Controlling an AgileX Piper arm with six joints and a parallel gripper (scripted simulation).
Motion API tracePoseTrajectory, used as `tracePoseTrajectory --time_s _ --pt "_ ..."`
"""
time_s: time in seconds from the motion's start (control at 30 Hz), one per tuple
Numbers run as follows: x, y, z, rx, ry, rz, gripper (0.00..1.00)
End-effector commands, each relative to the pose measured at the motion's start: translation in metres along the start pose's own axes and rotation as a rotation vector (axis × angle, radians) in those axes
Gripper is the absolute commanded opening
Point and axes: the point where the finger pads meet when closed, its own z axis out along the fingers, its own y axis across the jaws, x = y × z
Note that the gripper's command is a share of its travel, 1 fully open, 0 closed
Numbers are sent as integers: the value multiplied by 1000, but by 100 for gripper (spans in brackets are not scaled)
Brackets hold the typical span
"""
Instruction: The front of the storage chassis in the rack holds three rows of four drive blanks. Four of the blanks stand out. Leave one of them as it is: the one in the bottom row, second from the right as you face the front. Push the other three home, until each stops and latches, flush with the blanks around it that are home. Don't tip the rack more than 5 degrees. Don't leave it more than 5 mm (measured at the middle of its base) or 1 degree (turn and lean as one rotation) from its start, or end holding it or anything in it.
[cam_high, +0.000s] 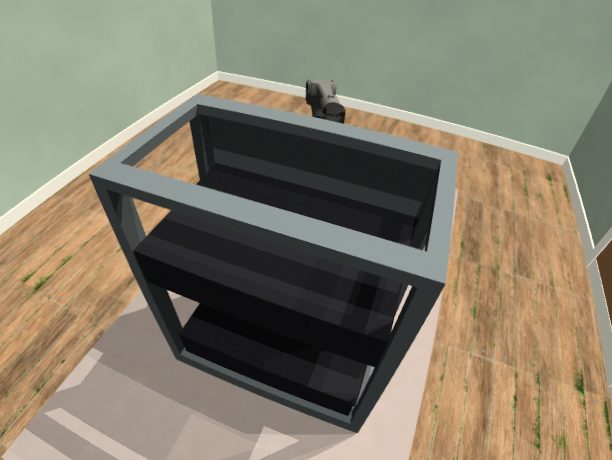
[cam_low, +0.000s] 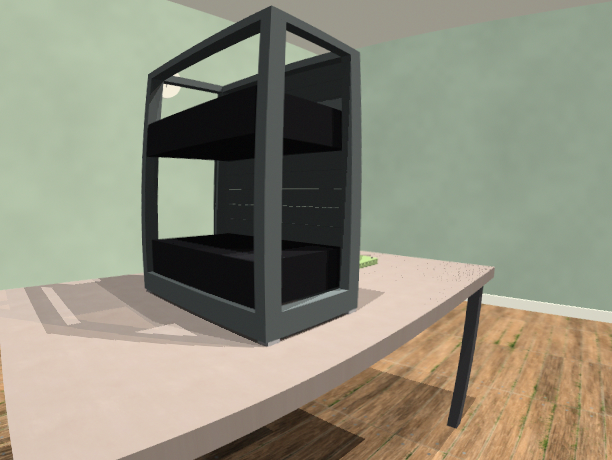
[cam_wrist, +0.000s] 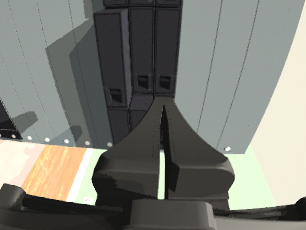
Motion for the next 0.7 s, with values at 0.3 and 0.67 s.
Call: tracePoseTrajectory --time_s 0.3,0.67 --pt "74 33 -37 -1 -1 0 0" --pt "108 53 -53 1 0 1 0"
